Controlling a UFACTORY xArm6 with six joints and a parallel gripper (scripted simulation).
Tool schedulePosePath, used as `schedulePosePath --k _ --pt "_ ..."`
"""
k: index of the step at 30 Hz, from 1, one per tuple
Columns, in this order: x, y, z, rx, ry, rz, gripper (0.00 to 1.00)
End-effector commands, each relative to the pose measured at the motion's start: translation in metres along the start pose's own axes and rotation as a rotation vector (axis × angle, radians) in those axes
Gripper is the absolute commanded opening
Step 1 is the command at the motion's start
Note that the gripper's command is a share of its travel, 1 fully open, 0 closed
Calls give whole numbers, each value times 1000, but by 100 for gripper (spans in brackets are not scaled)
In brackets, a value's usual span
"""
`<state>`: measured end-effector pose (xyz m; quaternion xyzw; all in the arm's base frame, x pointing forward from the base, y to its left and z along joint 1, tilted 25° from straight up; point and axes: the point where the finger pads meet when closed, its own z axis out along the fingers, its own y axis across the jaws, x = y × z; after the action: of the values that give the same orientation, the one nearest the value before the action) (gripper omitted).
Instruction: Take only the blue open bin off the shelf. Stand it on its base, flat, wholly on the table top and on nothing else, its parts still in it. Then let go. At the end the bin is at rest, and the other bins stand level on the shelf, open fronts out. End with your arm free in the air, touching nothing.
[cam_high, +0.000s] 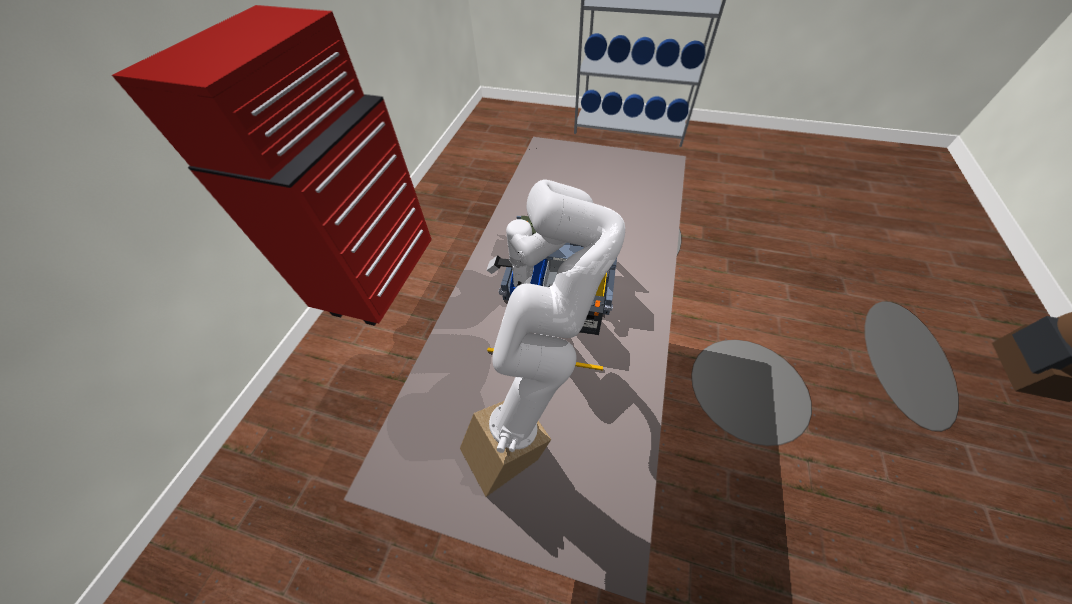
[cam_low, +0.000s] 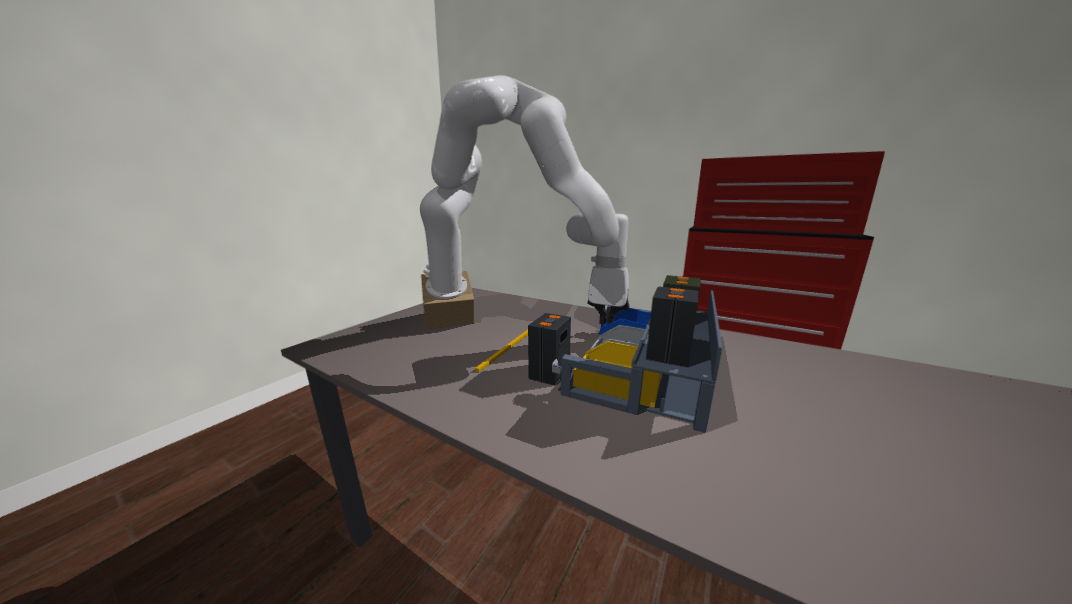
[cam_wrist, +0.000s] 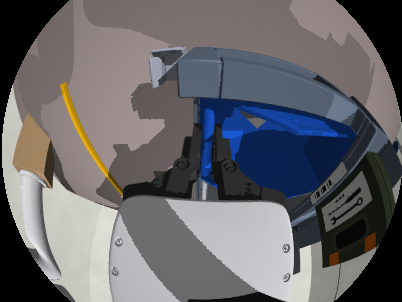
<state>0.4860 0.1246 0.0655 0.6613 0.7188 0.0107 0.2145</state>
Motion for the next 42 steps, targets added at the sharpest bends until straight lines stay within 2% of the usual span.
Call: schedulePosePath --k 1,41,42 --pt "0 1 -3 -2 1 0 0" --pt "0 1 -1 -2 1 0 0" --pt "0 -5 -1 -2 1 0 0"
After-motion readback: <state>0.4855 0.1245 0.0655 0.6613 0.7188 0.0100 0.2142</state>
